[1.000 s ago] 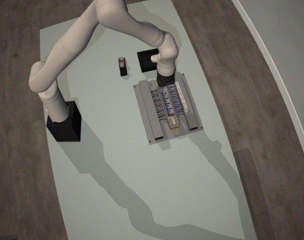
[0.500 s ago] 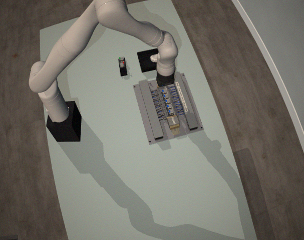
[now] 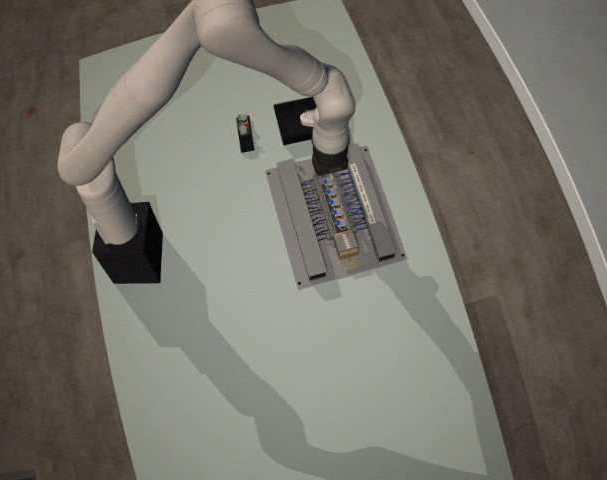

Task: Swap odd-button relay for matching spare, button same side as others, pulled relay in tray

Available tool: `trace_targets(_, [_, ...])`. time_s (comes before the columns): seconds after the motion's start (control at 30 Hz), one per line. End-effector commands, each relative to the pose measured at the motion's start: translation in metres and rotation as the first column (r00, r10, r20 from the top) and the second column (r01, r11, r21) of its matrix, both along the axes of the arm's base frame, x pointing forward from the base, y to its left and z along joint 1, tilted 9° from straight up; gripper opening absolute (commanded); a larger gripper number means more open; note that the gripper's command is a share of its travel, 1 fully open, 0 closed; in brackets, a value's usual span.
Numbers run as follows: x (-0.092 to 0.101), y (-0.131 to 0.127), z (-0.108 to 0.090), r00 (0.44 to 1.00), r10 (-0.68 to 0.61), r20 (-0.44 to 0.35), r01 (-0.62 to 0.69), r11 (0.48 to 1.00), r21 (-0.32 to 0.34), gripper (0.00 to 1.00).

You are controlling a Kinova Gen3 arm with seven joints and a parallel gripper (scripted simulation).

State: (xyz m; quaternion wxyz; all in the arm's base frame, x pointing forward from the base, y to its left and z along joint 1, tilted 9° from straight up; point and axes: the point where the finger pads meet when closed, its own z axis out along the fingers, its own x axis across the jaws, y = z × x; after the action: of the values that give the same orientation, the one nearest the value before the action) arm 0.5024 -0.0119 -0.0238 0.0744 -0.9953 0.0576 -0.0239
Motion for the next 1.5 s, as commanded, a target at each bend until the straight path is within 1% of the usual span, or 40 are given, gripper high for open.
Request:
trace_targets(0.0, [0.001,0.0,-0.001,1.0,0.0,0.001,0.0,1.0,0.0,0.0])
trace_targets(0.4, [0.001,0.002,-0.01,1.0,0.0,-0.001,0.0,1.0,0.0,0.0])
trace_targets(0.5, [0.001,0.002,-0.01,1.0,0.0,0.002,0.0,1.0,0.0,0.0])
trace_targets(0.97, [0.001,0.004,-0.021,1.0,0.0,-0.001,0.0,1.0,0.0,0.0])
trace_targets(1.07, [0.002,0.004,-0.02,1.0,0.0,0.002,0.0,1.0,0.0,0.0])
trace_targets(1.47, [0.001,0.007,-0.034,1.0,0.0,0.0,0.0,1.0,0.0,0.0])
